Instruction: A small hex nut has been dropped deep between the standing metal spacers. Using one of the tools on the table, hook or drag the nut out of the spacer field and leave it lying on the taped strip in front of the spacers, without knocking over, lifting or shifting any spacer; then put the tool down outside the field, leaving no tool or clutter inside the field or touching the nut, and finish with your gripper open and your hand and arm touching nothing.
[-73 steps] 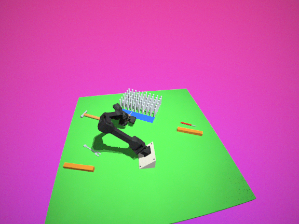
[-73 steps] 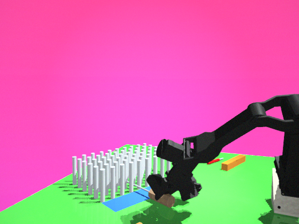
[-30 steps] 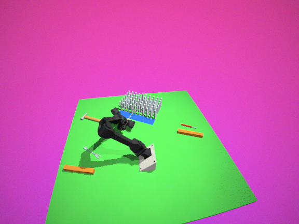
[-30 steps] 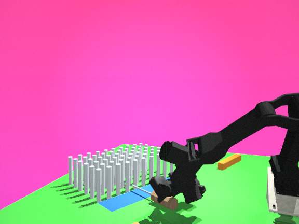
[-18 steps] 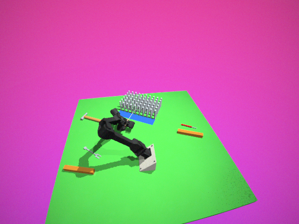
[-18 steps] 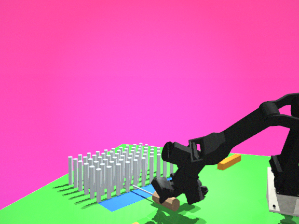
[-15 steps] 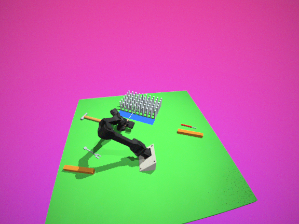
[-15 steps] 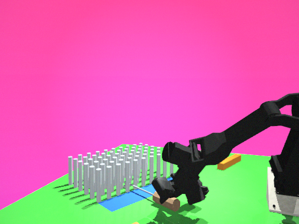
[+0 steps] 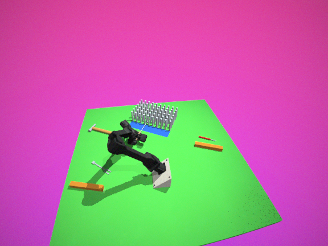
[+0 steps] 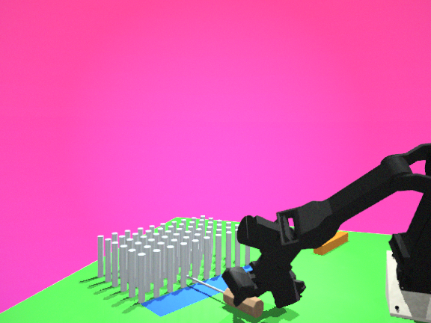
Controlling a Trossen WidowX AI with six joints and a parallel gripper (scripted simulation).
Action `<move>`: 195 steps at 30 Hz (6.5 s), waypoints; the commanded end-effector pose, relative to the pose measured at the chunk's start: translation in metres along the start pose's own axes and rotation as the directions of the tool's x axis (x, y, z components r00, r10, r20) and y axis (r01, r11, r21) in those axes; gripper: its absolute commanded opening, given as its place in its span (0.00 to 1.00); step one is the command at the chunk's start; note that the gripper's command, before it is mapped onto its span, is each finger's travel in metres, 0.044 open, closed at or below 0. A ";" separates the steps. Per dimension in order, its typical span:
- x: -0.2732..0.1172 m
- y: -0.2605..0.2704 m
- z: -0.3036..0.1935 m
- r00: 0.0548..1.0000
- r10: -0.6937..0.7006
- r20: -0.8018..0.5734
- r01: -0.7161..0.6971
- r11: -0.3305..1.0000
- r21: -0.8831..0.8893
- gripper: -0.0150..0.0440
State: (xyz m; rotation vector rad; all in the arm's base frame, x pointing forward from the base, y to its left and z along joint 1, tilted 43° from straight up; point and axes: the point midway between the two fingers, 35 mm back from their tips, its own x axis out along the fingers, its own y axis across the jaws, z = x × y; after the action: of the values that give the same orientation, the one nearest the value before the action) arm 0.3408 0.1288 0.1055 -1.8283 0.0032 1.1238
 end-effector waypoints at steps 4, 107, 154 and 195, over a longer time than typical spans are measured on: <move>-0.003 0.001 0.003 1.000 0.002 -0.004 -0.002 1.000 0.004 0.25; -0.060 -0.004 0.045 1.000 0.002 -0.003 -0.002 1.000 0.004 0.25; -0.142 0.022 -0.082 0.982 0.163 -0.091 -0.147 0.976 0.160 0.25; -0.169 0.320 -0.210 0.787 0.617 -0.017 -0.415 0.550 0.725 0.25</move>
State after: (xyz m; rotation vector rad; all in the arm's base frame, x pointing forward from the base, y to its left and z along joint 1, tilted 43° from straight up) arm 0.2591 -0.2530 0.0303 -1.2971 1.0406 1.0438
